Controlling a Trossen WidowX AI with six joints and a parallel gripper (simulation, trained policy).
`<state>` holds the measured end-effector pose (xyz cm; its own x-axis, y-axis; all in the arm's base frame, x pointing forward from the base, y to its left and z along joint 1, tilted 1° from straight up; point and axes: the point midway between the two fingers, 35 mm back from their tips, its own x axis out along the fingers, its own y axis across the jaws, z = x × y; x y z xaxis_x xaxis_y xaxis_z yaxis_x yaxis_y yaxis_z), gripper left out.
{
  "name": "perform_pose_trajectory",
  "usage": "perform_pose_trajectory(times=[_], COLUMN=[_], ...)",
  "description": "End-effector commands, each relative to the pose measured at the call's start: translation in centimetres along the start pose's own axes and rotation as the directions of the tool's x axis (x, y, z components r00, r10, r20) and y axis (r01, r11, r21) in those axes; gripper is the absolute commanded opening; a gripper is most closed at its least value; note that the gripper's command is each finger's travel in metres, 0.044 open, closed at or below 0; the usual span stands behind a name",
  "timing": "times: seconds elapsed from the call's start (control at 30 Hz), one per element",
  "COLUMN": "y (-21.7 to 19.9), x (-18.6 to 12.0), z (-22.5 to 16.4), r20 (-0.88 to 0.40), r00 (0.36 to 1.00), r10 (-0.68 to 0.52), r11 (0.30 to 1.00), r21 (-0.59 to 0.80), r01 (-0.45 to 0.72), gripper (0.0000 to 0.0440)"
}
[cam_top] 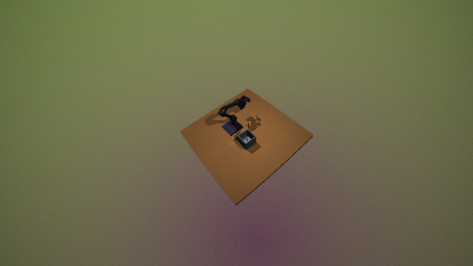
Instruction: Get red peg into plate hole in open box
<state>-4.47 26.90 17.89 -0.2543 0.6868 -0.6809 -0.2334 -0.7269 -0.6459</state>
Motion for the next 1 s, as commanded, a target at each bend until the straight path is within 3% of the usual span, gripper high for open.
perform_pose_trajectory(times=[0.0, 0.23, 0.47, 0.97], y=[-0.3, -0.5, -0.5, 0.0], x=[-0.2, -0.5, -0.9, -2.1], z=[-1.1, -3.4, -5.6, -9.9], r20=[-0.046, -0.13, -0.206, -0.341], r00=[0.999, 0.991, 0.977, 0.932], r10=[0.003, 0.023, 0.05, 0.124], r11=[0.994, 0.943, 0.843, 0.492], r21=[0.111, 0.332, 0.533, 0.837], r01=[0.002, 0.021, 0.069, 0.241], gripper=[0.044, 0.044, 0.044, 0.044])
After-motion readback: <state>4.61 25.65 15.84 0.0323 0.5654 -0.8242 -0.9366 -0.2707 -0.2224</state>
